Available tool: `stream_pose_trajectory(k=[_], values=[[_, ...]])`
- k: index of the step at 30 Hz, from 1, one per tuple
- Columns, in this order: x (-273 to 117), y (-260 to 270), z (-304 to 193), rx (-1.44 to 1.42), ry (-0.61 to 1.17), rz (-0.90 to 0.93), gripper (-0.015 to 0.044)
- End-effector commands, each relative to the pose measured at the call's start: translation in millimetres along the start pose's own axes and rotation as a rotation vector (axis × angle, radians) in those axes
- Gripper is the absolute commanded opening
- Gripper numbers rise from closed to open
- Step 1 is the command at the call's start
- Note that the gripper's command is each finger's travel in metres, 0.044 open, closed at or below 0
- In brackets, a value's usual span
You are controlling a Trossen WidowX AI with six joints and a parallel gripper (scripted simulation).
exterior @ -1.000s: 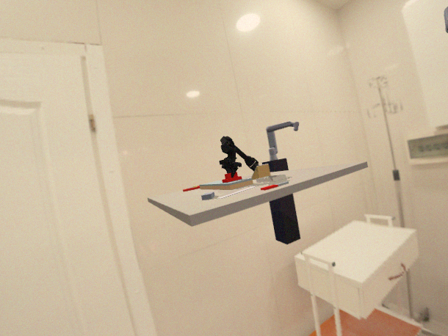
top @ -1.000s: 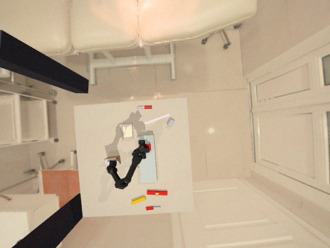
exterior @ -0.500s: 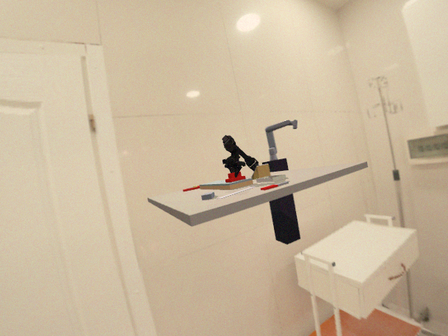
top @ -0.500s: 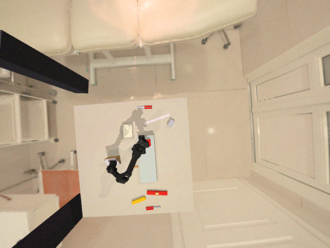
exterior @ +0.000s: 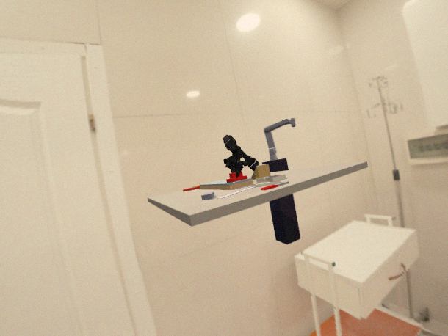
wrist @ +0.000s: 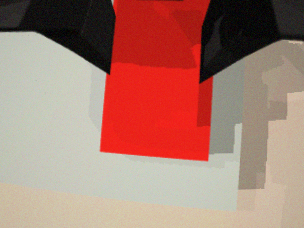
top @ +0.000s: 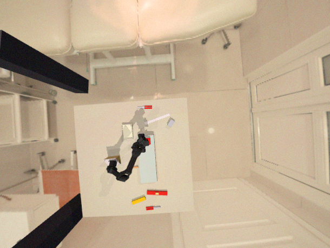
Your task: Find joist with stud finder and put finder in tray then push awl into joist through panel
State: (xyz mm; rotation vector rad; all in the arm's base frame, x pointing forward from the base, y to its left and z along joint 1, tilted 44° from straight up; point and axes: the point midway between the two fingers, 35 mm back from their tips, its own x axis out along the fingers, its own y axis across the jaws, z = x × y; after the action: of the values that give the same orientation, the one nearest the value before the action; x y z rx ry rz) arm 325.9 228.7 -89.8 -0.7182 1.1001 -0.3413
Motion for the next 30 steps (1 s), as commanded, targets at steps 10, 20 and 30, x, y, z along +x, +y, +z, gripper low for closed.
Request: stream_pose_trajectory(k=[10,20,30], values=[[1.0,-25.8,0.1,0.002,0.001,-0.001,0.0000],[1.3,-57.6,0.0,0.001,0.001,-0.003,0.0000],[1.5,-89.3,0.0,0.000,0.002,-0.004,0.0000]])
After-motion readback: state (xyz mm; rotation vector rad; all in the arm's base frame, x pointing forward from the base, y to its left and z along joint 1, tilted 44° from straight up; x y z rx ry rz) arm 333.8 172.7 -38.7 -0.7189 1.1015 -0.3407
